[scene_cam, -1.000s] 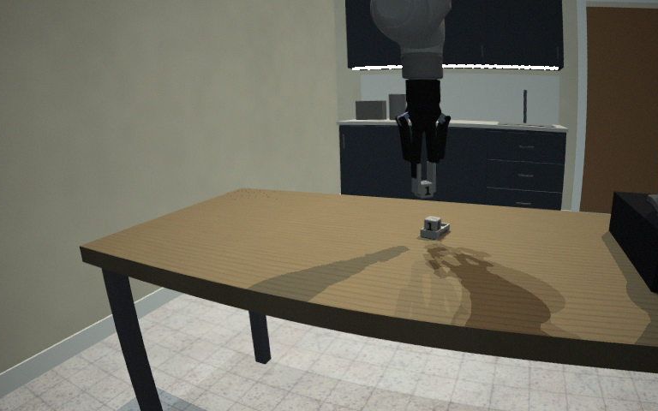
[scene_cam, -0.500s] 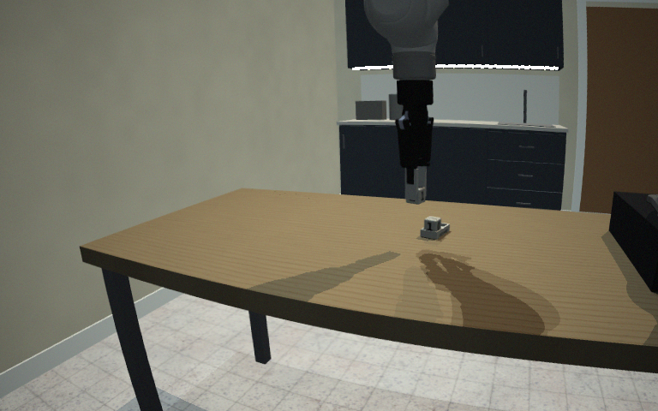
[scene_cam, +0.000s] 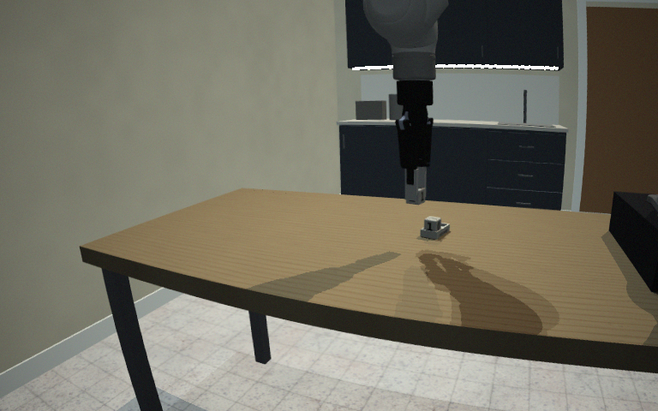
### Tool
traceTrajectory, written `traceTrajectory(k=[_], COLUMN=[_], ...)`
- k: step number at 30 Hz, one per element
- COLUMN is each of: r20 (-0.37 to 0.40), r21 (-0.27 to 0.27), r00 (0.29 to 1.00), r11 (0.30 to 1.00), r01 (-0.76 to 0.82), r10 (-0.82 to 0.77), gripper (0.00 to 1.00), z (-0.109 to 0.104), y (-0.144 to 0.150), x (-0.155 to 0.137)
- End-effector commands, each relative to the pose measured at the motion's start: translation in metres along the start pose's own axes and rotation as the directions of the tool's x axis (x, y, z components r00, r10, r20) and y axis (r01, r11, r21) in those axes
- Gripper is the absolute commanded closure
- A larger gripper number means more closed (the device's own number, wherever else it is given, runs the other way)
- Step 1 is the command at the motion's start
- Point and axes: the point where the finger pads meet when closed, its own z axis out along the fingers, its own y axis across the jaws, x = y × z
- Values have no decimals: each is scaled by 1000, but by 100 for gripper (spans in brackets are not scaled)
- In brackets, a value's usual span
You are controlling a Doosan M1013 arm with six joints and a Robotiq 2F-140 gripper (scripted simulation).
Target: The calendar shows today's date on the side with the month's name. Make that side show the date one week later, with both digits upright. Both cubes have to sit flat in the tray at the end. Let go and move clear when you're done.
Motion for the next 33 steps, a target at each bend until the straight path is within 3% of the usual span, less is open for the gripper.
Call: traceTrajectory(k=[1, 7, 18, 33], r20=[0, 0, 0, 0], r21=[0, -1, -1, -1], r00=[1000, 1000, 1000, 1000], r11=[1000, 1000, 1000, 1000], r01=[0, 0, 0, 0], r10=[0, 0, 0, 0], gripper=[75, 75, 75, 75], z=[3, 13, 64, 95], y=[0, 0, 0, 0], x=[0, 0, 0, 0])
